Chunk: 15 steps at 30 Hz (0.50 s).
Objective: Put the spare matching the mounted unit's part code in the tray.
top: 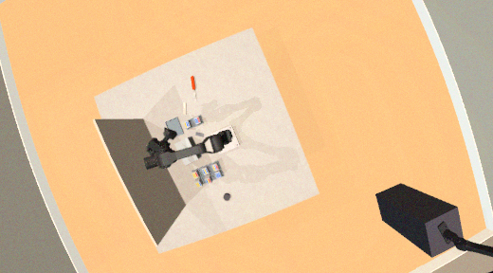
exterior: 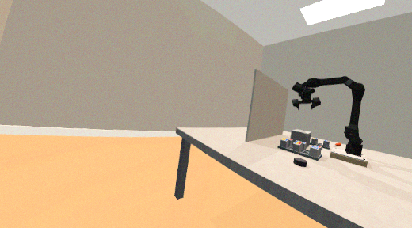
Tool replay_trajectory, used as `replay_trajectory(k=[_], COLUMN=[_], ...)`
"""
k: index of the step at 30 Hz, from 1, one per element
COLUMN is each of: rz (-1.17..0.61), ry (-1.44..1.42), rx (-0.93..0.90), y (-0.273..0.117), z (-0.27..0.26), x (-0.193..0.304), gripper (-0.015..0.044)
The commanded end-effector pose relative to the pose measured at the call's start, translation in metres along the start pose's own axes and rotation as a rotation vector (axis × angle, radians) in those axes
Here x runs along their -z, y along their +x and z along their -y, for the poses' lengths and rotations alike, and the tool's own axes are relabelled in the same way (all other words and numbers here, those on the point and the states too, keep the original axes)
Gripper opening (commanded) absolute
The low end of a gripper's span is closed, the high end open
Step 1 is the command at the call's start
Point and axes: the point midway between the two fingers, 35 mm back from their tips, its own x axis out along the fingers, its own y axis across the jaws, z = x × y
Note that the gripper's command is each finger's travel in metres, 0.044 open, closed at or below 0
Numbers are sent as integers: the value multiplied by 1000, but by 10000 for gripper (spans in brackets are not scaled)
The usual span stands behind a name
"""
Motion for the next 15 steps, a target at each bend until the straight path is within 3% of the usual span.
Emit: replay_trajectory(k=[1, 9, 15], rz=[-318, -584, -599], ry=[-534, -1023, -1052], rx=[-281, -659, -689], y=[-20, -59, -63], z=[-66, -109, -111], x=[45, 92, 95], gripper=[440, 440, 440])
